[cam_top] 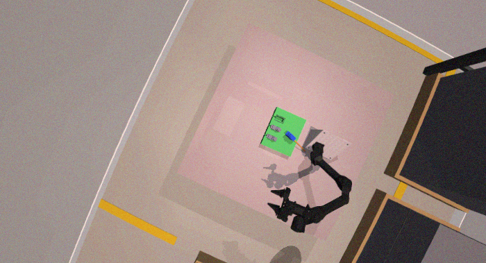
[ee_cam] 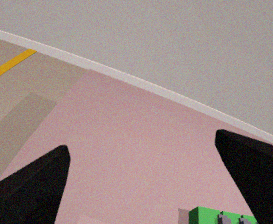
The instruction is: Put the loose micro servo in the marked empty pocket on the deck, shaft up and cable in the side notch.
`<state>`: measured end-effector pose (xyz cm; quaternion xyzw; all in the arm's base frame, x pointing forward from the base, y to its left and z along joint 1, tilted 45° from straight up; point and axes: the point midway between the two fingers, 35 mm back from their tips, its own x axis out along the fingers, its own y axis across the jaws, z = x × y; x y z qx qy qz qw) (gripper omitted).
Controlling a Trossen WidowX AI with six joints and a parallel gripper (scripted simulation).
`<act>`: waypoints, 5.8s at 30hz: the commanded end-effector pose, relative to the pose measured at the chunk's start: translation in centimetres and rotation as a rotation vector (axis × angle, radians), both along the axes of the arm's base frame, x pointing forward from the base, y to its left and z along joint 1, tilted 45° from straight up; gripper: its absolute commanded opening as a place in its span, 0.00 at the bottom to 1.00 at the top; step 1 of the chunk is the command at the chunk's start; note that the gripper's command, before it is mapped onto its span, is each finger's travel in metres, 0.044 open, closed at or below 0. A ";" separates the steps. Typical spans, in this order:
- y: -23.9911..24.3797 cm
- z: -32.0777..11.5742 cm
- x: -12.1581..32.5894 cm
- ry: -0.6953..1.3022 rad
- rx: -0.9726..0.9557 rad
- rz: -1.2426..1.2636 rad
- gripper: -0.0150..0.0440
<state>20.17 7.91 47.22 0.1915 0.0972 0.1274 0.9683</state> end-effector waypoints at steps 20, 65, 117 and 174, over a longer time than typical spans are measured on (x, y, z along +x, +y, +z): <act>-4.2 -19.3 8.8 0.609 -0.363 -0.005 1.00; -12.2 -40.9 -1.6 1.318 0.403 0.338 1.00; -9.5 -43.6 -1.2 1.317 0.403 0.339 0.25; -17.3 -47.7 1.9 1.315 0.397 0.335 0.25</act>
